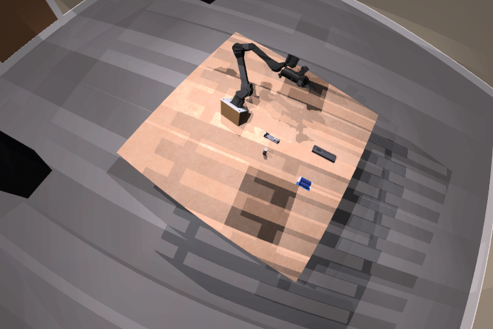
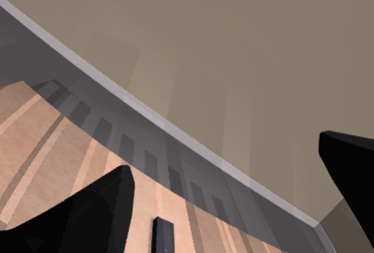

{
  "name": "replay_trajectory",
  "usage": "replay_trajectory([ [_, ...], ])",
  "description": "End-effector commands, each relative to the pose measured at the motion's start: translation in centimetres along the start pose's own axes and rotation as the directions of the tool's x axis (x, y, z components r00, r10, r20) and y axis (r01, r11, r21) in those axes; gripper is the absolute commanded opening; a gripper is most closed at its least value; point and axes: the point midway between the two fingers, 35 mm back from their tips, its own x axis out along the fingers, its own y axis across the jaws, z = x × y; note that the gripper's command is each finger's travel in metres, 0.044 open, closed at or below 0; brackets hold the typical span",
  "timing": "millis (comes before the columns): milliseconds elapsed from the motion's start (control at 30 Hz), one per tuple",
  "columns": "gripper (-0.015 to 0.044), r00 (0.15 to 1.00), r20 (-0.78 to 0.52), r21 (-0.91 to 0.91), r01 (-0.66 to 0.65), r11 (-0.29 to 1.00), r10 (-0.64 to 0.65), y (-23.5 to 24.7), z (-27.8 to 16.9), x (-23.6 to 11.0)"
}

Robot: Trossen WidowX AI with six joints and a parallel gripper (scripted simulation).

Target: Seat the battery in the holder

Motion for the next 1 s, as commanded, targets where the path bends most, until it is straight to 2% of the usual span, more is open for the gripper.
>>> replay_trajectory([
  [0,0.0374,1.000,-0.012,-0.003,0.000,1.000,0.000,0.0,-0.2,0.2],
  [100,0.0295,0.984,-0.176,-0.030,-0.012,0.999,0.006,-0.8,-3.5,2.3],
  [200,0.0216,0.926,-0.378,-0.036,-0.034,0.999,0.018,-2.0,-8.1,4.2],
  [333,0.0111,0.788,-0.614,0.009,-0.057,0.998,0.051,-3.9,-14.1,5.5],
  [467,0.0006,0.603,-0.789,0.107,-0.054,0.993,0.118,-5.7,-19.9,5.3],
  [567,0.0000,0.452,-0.871,0.205,-0.023,0.978,0.193,-6.9,-23.8,4.4],
  [700,0.0000,0.263,-0.911,0.344,0.062,0.937,0.317,-8.3,-28.2,2.6],
  [833,0.0000,0.114,-0.880,0.475,0.182,0.861,0.461,-9.3,-31.7,0.6],
  [967,0.0000,0.021,-0.788,0.588,0.322,0.742,0.615,-9.9,-34.1,-1.4],
])
